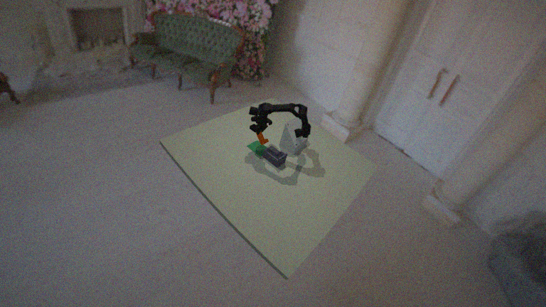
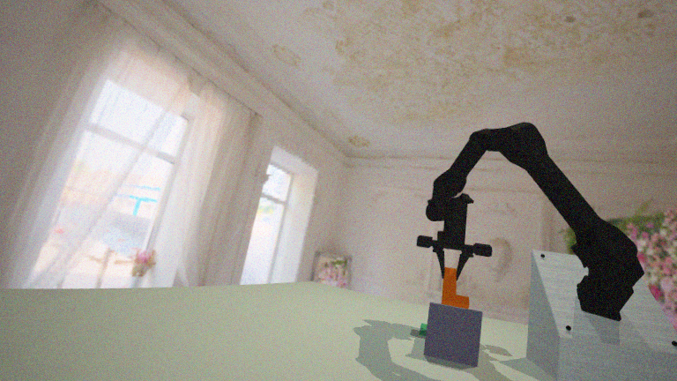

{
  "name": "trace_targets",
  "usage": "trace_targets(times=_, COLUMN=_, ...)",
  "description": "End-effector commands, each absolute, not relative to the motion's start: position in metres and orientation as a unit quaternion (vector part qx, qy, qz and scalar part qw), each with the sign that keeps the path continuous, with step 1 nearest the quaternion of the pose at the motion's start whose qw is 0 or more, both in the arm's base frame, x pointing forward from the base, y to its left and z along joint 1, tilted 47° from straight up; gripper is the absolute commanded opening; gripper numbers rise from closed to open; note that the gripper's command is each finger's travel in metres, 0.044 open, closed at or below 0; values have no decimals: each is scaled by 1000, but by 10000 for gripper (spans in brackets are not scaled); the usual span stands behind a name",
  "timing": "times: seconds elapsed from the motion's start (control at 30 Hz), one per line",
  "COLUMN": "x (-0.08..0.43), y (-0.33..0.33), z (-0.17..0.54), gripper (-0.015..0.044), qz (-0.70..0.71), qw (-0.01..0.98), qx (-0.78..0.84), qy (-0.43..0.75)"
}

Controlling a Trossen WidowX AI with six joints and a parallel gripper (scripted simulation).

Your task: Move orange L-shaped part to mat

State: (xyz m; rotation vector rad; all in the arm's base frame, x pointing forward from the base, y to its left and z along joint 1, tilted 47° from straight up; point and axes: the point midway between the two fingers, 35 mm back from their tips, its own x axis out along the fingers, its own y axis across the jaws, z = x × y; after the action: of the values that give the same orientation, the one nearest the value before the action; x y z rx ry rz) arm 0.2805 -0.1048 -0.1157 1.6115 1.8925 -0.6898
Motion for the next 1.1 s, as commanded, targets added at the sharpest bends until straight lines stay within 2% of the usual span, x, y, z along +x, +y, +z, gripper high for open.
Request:
trace_targets(times=0.0, x=277, y=-99, z=-121, gripper=0, qz=-257, qw=271, qx=602, qy=706)
trace_targets(times=1.07, x=271, y=-63, z=-154, gripper=0, qz=-256, qw=270, qx=602, qy=706)
